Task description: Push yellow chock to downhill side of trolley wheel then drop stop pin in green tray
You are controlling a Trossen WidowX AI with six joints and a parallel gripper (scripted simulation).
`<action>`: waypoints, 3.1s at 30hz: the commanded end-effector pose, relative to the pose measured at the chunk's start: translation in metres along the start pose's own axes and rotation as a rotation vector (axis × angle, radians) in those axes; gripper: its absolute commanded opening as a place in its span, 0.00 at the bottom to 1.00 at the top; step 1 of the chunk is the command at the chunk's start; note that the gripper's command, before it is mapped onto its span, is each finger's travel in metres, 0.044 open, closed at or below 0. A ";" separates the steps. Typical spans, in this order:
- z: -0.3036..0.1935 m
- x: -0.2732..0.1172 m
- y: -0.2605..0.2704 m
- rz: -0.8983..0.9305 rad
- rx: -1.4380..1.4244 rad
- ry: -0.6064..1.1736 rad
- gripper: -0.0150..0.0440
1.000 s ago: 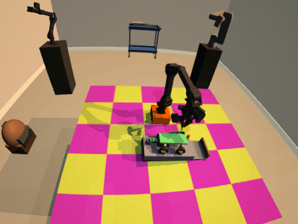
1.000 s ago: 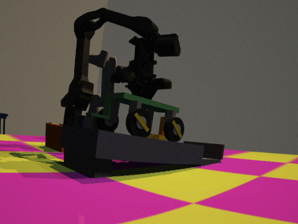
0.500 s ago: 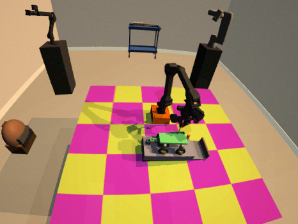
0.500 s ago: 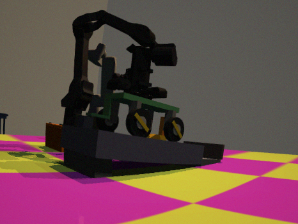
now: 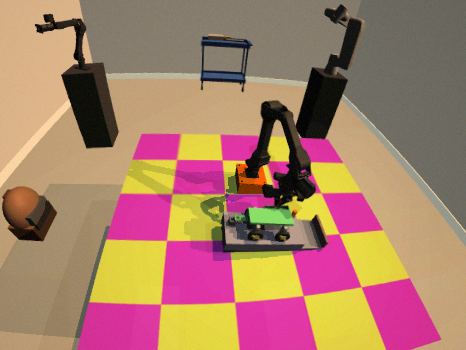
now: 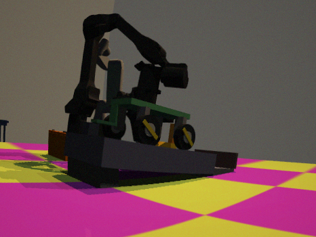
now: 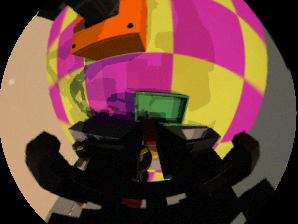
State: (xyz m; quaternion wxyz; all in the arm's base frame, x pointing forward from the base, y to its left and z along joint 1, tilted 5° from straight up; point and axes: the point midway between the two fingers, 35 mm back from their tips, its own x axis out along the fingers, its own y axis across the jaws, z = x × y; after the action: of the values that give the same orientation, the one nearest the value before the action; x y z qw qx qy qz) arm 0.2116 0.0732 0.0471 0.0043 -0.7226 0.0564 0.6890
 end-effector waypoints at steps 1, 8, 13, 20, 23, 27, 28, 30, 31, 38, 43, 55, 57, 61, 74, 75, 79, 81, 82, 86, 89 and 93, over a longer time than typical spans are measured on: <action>0.003 0.013 0.006 0.009 -0.003 -0.007 0.25; 0.004 0.020 0.009 0.010 -0.003 -0.007 0.30; 0.004 0.020 0.007 0.009 -0.003 -0.007 0.52; 0.004 0.020 0.001 0.009 -0.003 -0.007 0.58; 0.005 0.021 -0.001 0.009 -0.003 -0.007 0.58; 0.005 0.022 -0.003 0.009 -0.003 -0.007 0.58; 0.006 0.022 -0.004 0.009 -0.003 -0.007 0.58; 0.006 0.023 -0.005 0.008 -0.003 -0.007 0.58; 0.006 0.023 -0.006 0.008 -0.003 -0.007 0.58; 0.007 0.024 -0.010 0.008 -0.003 -0.007 0.58; 0.007 0.025 -0.012 0.008 -0.003 -0.008 0.58; 0.007 0.028 -0.018 0.007 -0.003 -0.008 0.58; 0.008 0.029 -0.019 0.007 -0.003 -0.008 0.58; 0.008 0.029 -0.021 0.007 -0.003 -0.008 0.58; 0.008 0.033 -0.026 0.007 -0.003 -0.008 0.58; 0.008 0.033 -0.027 0.007 -0.003 -0.008 0.58; 0.008 0.034 -0.028 0.006 -0.003 -0.008 0.58; 0.008 0.034 -0.029 0.006 -0.003 -0.008 0.58; 0.008 0.035 -0.029 0.006 -0.003 -0.008 0.58; 0.008 0.036 -0.031 0.006 -0.003 -0.008 0.58; 0.008 0.036 -0.032 0.006 -0.003 -0.008 0.58; 0.008 0.037 -0.034 0.006 -0.003 -0.008 0.58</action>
State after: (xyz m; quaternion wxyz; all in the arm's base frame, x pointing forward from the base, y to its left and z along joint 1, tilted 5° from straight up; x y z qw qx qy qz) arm 0.2072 0.1023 0.0075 -0.0006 -0.7184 0.0573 0.6933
